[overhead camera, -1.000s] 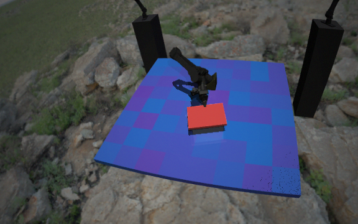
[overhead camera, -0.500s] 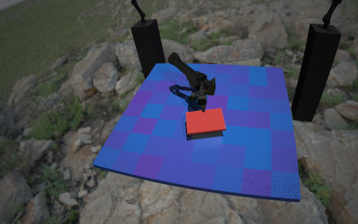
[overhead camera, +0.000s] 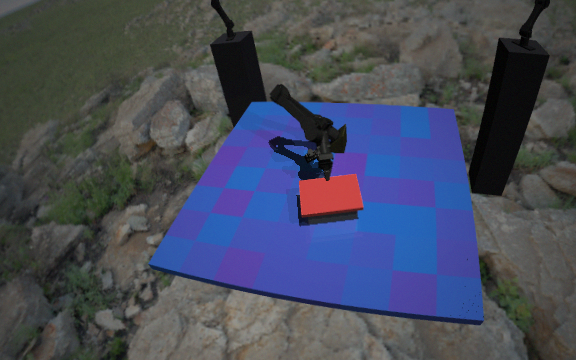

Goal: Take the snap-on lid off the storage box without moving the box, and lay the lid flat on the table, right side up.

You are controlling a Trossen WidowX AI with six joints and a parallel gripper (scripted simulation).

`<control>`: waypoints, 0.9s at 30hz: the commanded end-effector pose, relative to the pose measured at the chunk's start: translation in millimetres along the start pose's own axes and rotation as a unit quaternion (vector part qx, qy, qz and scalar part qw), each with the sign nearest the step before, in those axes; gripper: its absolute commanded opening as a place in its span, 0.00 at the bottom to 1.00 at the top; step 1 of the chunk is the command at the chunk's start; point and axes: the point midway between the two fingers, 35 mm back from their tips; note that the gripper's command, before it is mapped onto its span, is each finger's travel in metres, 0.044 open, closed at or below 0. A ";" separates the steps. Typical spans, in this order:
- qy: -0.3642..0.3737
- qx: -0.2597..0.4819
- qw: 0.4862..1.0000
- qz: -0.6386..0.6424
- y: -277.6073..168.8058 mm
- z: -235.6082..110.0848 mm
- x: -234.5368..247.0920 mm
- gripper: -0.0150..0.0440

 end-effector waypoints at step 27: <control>0.000 0.000 1.000 -0.001 0.3 -15.6 25.4 0.25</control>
Point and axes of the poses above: the point midway between the two fingers, 35 mm back from their tips, its own z axis out along the fingers, its own x axis across the jaws, y = z × x, and after that the axes turned 1 degree about -z, right-handed
